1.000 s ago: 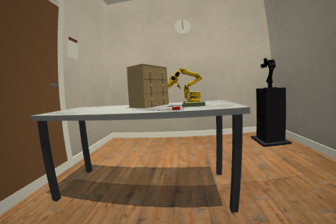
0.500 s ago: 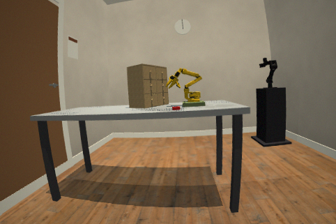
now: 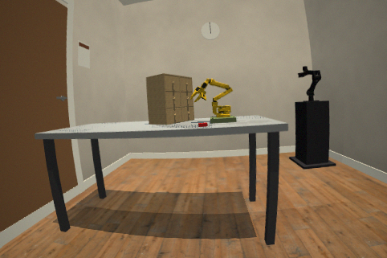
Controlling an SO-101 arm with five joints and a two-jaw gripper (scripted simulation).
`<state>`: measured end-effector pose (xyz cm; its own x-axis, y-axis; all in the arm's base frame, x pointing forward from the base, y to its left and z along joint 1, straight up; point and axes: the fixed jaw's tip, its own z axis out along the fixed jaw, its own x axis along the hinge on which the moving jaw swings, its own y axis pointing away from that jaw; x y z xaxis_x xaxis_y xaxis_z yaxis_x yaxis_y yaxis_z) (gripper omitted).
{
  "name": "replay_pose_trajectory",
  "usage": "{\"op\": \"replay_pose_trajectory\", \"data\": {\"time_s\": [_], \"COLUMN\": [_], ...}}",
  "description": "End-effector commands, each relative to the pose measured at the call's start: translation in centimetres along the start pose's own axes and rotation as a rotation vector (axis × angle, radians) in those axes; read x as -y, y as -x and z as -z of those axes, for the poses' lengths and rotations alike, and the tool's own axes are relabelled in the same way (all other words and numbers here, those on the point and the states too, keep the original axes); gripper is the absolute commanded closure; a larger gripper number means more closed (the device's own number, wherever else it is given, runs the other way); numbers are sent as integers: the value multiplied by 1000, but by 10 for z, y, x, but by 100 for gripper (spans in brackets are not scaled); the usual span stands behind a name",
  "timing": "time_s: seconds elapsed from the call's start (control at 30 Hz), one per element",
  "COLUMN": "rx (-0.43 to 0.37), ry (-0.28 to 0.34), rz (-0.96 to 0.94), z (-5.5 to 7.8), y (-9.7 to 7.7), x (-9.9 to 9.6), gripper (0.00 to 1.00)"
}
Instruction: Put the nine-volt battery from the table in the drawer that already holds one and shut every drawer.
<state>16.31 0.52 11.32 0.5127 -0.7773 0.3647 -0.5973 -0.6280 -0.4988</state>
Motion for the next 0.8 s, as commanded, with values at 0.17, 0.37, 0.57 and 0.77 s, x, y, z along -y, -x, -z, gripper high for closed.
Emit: {"op": "replay_pose_trajectory", "data": {"time_s": [0.17, 0.37, 0.57, 0.77], "rx": [-23, -24, -25, -26], "ry": [-20, -21, -21, -22], "rz": [-208, -333, -483, -583], "z": [2, 2, 2, 2], "y": [-3, -3, -2, -2], "x": [2, 2, 2, 2], "gripper": [79, 79, 79, 79]}}
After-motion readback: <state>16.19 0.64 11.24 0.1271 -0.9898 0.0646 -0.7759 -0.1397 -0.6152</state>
